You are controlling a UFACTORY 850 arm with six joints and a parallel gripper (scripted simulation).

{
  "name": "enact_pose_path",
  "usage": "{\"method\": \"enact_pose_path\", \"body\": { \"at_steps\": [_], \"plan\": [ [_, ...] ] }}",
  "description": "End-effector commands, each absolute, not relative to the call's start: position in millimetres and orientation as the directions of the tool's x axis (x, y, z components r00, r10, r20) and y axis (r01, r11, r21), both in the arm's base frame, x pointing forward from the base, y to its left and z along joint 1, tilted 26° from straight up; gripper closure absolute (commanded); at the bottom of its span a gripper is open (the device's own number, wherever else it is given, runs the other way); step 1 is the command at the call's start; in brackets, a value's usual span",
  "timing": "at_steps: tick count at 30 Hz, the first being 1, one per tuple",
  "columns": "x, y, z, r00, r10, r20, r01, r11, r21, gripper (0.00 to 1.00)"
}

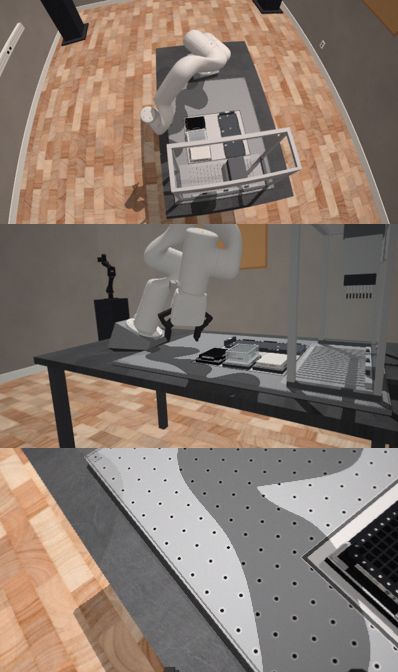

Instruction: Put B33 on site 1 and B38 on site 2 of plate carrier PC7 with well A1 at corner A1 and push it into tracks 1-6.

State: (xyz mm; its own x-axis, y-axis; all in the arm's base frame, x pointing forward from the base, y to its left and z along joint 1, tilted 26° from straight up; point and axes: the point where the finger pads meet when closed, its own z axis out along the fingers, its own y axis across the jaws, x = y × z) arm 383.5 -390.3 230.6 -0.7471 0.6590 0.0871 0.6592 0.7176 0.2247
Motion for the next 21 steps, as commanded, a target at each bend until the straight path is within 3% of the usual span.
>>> {"method": "enact_pose_path", "body": {
  "at_steps": [1,17,21],
  "plan": [
    [384,-391,231,-0.747,0.659,0.086,0.659,0.718,0.225,0.00],
    [384,-391,231,-0.747,0.659,0.086,0.659,0.718,0.225,0.00],
    [389,-380,235,-0.826,0.561,0.043,0.554,0.798,0.238,0.00]
  ]
}}
